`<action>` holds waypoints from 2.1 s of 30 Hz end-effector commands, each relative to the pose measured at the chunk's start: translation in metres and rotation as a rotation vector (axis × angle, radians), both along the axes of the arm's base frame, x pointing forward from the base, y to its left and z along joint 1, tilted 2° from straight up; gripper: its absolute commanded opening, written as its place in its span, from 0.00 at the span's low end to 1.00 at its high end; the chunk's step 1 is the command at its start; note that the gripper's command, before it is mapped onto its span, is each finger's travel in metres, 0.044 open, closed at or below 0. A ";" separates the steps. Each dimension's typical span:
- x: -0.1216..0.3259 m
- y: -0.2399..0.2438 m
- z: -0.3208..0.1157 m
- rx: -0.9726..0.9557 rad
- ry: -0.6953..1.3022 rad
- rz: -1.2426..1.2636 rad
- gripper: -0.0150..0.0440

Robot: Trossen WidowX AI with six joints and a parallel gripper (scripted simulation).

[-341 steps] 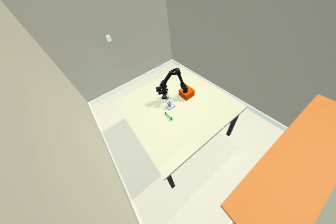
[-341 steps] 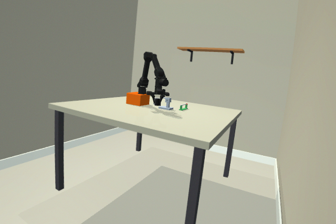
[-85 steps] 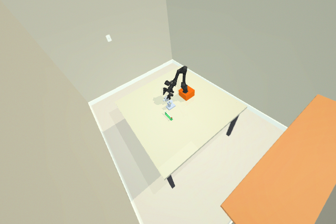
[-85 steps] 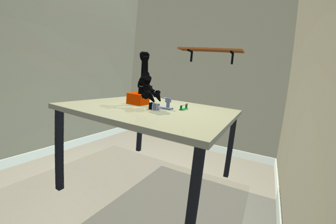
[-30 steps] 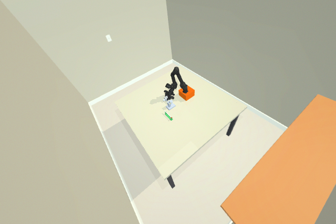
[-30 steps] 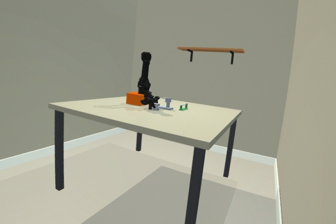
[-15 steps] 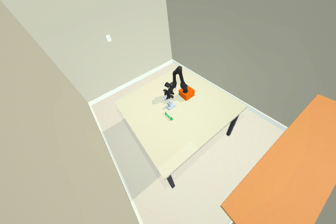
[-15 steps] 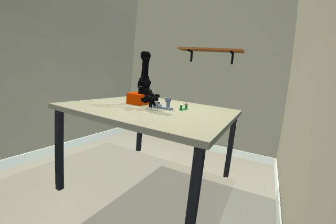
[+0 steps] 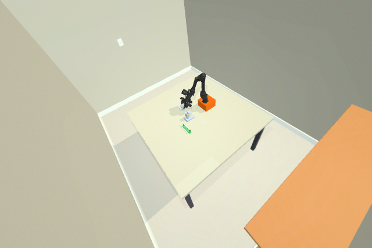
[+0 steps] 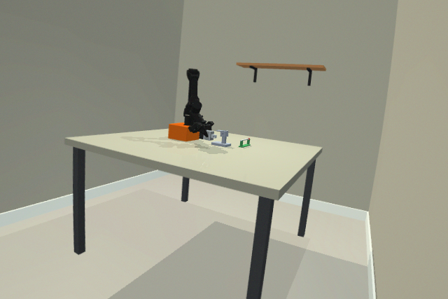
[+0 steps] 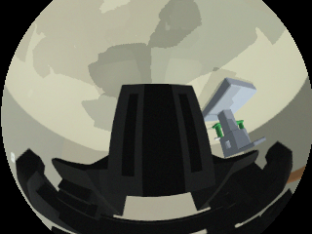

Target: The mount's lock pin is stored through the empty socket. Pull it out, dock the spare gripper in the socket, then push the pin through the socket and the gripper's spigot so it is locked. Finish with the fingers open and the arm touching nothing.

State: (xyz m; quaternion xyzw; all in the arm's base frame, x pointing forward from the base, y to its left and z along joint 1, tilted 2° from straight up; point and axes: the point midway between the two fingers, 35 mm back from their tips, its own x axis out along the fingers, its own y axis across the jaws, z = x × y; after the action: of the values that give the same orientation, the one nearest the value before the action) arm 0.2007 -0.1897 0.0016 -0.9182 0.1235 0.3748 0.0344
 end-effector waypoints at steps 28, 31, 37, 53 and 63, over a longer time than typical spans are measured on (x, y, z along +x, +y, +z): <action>-0.006 0.012 0.071 -0.015 -0.008 0.002 0.25; -0.006 0.012 0.072 -0.015 -0.008 0.002 0.25; -0.007 0.013 0.065 -0.005 -0.001 0.003 0.25; 0.005 0.026 0.069 -0.272 0.091 0.285 0.25; 0.014 0.037 0.073 -0.486 0.158 0.511 0.25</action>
State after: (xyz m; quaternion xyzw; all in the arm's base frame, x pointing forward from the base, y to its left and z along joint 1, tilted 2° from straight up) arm 0.2110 -0.1557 0.0697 -0.8846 0.0000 0.4041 -0.2327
